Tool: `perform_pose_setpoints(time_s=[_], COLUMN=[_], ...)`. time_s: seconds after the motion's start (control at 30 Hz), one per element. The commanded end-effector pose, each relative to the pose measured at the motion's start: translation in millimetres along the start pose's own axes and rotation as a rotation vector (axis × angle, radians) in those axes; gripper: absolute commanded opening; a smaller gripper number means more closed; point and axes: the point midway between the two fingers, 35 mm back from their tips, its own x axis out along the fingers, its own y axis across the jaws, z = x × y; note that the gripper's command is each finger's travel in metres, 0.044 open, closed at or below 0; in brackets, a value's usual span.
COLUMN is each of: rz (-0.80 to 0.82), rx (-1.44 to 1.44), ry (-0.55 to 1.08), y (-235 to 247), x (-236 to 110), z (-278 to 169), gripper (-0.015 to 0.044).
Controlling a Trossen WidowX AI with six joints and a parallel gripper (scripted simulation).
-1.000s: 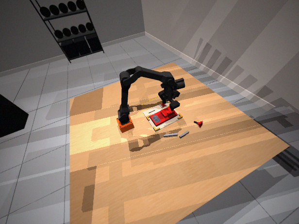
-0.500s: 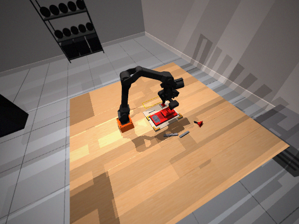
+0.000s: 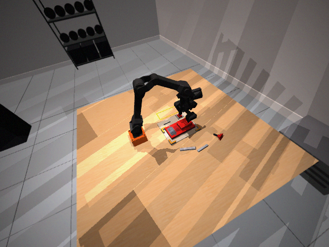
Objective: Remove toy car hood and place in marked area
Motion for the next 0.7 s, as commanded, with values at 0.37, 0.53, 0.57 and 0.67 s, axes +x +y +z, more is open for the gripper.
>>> perform_pose_setpoints(time_s=[0.37, 0.53, 0.57, 0.67], rz=[0.005, 0.005, 0.005, 0.005], rx=[0.004, 0.004, 0.004, 0.004], ry=[0.004, 0.004, 0.004, 0.004], y=[1, 1, 1, 0], x=[14, 18, 19, 22], z=[-1, -1, -1, -2], gripper=[0.044, 0.044, 0.044, 0.044])
